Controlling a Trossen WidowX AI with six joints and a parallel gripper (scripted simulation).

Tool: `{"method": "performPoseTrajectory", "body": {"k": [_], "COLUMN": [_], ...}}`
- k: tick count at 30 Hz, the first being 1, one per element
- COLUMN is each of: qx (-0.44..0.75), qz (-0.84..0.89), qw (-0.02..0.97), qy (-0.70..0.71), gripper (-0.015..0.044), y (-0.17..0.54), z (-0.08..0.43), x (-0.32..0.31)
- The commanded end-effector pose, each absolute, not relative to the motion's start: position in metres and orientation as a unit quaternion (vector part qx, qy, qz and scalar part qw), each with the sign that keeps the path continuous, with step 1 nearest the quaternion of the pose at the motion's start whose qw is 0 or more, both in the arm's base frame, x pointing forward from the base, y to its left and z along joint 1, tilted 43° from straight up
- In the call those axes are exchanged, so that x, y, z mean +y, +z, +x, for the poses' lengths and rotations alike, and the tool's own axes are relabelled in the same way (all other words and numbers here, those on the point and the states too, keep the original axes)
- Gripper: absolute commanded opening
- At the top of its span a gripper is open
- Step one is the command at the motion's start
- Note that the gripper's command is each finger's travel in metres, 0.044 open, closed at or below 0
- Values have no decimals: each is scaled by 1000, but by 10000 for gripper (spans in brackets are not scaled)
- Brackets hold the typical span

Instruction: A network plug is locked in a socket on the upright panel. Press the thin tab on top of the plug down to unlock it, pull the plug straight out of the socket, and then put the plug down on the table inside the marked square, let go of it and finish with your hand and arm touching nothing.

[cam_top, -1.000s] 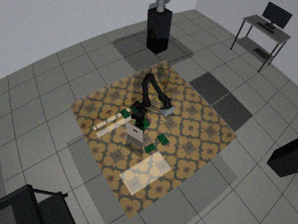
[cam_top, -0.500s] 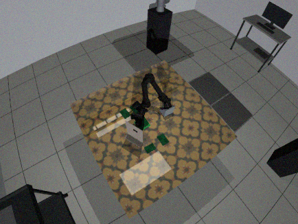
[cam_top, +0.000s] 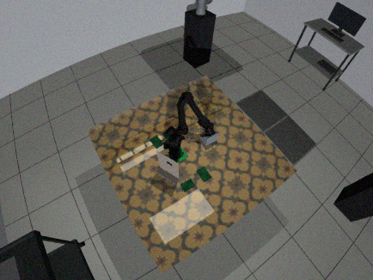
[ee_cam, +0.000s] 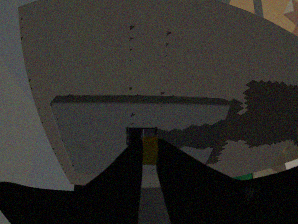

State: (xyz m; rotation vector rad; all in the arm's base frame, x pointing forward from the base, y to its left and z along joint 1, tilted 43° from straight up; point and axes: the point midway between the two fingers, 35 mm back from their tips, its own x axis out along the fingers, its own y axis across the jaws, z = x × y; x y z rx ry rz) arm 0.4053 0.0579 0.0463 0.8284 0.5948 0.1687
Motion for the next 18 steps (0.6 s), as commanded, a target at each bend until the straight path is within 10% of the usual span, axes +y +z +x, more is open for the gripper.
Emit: {"method": "performPoseTrajectory", "body": {"k": [1,18], "qx": [283,283], "qz": [397,397], "qw": [870,869], "qy": [79,79], "gripper": [0,0], "y": [47,50], "z": [406,396], "x": [57,56]}}
